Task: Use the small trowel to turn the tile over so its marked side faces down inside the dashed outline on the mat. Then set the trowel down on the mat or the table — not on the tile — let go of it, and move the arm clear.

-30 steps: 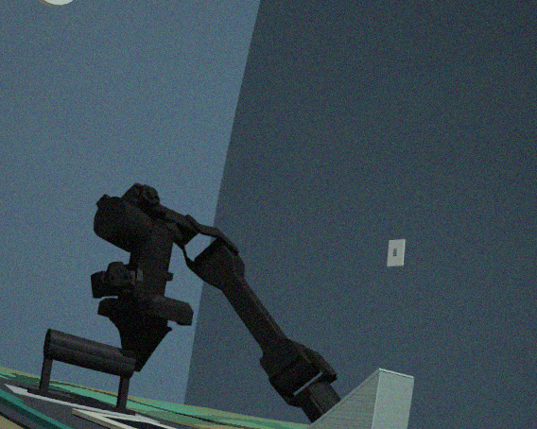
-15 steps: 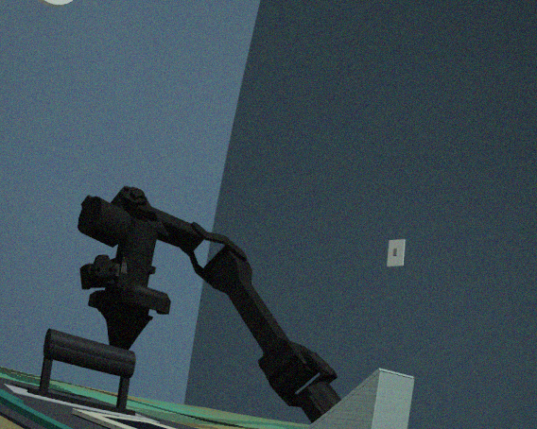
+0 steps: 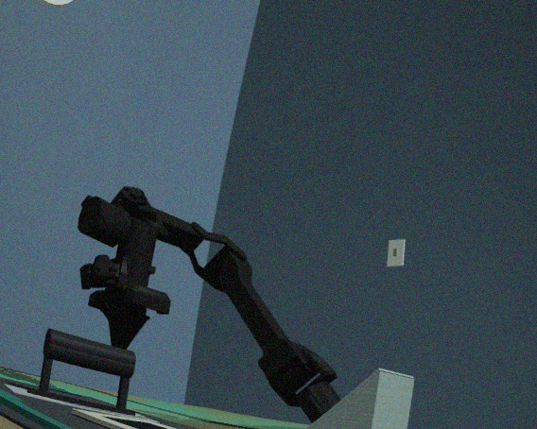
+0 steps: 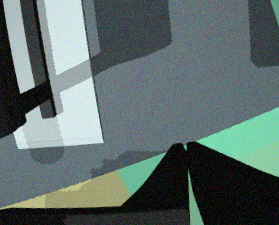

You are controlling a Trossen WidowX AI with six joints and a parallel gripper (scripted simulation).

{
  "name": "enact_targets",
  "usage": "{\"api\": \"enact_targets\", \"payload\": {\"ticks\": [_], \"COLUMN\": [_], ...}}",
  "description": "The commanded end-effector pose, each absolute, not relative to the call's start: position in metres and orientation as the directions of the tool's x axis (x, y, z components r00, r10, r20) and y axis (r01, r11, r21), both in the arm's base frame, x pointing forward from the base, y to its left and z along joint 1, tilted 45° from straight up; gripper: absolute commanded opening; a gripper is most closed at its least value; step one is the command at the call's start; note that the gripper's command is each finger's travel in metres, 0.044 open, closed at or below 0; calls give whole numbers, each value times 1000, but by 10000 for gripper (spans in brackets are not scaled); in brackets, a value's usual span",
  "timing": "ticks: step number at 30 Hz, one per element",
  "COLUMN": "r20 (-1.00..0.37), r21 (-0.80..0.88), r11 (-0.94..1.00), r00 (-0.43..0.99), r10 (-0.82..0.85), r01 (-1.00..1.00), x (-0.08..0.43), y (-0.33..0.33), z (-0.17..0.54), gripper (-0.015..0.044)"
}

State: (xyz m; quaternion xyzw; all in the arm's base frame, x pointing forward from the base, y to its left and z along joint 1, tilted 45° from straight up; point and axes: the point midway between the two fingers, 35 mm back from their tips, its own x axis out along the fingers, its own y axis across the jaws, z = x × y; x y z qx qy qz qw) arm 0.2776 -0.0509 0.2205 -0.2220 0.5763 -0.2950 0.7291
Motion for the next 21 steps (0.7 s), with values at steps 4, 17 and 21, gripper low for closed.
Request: {"api": "enact_targets", "payload": {"ticks": [4,17,21], "r20": [-709,-709,-709], "r21": [-664,-664,-664], "r11": [727,727,727], "r00": [162,162,162], "r10": [-686,-686,-686], "r01": [174,174,174], "x": [278,278,278], "y": [-51,-51,-51], "z": [220,221,221], "gripper": [0,100,100]}}
